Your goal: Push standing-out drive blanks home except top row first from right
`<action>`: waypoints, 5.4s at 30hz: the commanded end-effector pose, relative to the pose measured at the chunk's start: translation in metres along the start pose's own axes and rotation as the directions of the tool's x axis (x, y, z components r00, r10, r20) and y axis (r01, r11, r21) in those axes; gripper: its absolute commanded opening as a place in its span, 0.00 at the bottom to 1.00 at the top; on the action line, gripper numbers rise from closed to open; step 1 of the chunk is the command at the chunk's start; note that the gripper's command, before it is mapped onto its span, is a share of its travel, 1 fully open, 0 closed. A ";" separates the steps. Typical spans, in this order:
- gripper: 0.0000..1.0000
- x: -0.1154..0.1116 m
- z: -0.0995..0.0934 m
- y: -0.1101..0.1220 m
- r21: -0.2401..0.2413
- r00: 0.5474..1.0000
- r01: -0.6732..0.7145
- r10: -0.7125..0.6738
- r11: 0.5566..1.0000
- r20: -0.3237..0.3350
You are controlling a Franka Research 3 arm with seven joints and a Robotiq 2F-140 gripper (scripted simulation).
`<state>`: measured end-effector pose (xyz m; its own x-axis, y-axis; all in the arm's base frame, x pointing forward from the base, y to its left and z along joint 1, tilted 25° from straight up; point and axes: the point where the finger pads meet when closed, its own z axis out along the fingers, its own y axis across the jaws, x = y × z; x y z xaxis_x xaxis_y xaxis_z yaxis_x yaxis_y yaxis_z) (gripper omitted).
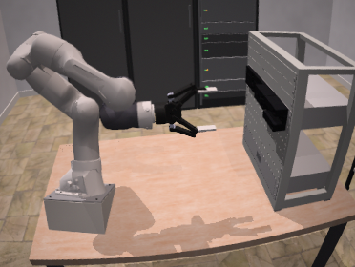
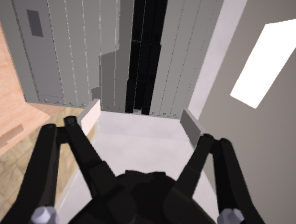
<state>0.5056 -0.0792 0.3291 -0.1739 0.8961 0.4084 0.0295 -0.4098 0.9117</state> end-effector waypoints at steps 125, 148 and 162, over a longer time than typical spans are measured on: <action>1.00 -0.060 0.137 0.000 -0.006 1.000 -0.009 0.009 1.000 -0.001; 0.00 -0.060 0.137 0.000 -0.006 1.000 -0.009 0.009 1.000 -0.001; 0.00 -0.060 0.137 0.000 -0.006 1.000 -0.009 0.009 1.000 -0.001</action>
<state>0.6499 -0.1100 0.3102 -0.1733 0.8943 0.4125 0.0250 -0.4147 0.9096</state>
